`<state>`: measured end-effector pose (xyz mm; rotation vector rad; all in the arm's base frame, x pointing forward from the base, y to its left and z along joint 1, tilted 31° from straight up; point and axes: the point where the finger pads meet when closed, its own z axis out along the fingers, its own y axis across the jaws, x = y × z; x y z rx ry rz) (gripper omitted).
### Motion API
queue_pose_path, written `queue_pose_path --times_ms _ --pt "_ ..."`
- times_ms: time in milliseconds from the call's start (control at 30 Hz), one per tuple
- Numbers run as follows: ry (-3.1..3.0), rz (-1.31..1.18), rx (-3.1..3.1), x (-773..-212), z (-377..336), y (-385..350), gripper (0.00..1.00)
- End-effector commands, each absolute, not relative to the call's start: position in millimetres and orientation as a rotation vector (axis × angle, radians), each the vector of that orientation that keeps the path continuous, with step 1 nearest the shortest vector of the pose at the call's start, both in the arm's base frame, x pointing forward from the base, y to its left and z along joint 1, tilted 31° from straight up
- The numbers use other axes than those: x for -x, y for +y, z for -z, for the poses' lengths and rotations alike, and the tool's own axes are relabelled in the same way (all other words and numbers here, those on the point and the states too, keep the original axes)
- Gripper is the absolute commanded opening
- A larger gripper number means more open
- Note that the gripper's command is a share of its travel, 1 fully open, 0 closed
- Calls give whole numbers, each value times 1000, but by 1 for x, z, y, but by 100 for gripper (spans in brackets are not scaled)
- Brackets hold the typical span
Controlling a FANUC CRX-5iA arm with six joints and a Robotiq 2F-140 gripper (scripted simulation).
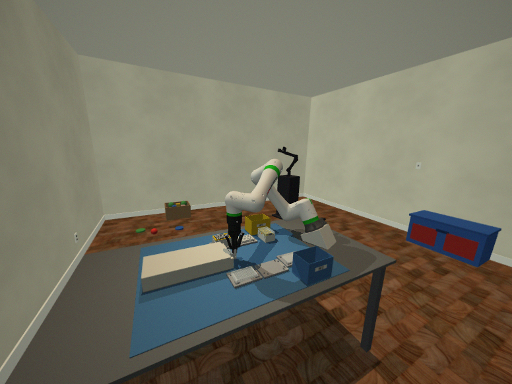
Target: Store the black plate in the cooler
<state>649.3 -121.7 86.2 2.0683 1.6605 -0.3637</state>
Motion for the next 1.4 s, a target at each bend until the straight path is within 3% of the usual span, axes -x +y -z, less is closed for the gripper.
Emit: queue_pose_path --times_ms 0,1367 --pt "1660 358 -2065 -652 -87 -122 0" --pt "1660 358 -2065 -616 -80 -115 0"
